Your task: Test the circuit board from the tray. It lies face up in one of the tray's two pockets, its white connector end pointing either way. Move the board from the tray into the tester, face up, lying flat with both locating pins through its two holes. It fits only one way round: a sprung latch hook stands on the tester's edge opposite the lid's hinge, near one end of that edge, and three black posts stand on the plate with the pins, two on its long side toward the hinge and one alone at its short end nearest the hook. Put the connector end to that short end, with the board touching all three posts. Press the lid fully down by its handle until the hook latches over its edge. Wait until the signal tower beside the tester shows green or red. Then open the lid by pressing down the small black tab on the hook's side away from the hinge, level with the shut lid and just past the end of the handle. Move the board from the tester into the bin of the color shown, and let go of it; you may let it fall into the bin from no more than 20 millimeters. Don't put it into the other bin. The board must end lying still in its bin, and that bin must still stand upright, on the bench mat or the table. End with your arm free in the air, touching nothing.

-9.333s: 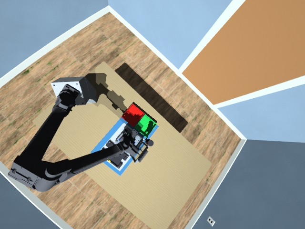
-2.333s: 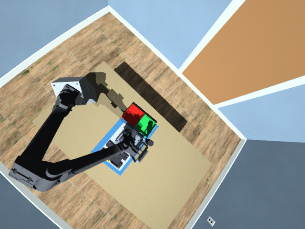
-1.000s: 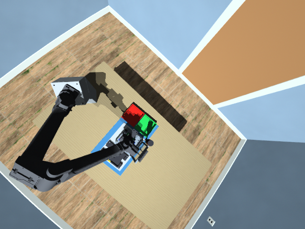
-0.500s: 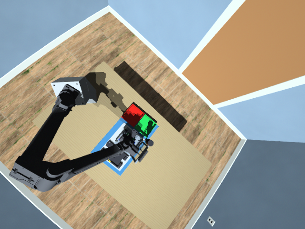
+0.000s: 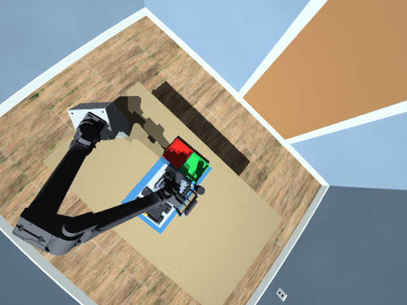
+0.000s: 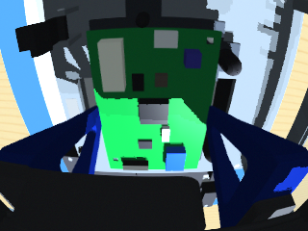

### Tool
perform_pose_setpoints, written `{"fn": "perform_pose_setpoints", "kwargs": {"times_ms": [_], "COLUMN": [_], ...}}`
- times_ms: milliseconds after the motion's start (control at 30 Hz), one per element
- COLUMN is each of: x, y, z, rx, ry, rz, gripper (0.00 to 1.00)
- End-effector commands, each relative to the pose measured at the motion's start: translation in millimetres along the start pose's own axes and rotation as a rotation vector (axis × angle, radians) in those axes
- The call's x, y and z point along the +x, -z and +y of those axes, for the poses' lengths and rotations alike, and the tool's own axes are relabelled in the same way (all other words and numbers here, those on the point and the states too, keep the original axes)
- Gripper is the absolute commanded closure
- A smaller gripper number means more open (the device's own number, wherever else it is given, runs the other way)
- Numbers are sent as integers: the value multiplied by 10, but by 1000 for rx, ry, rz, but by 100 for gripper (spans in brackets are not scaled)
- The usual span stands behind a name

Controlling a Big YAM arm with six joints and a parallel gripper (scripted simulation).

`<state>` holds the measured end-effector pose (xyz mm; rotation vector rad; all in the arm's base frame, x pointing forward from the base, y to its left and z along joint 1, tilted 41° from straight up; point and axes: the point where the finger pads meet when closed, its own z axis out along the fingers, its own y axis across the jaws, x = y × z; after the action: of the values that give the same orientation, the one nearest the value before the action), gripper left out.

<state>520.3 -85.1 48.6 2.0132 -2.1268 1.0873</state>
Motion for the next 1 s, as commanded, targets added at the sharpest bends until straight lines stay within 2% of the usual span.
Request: {"fn": "perform_pose_setpoints", "kwargs": {"times_ms": [0, 967], "x": [41, 47], "y": [-59, -58], "z": [-80, -111], "rx": [12, 16], "ry": [-9, -11], "rz": [0, 0], "gripper": [28, 28]}}
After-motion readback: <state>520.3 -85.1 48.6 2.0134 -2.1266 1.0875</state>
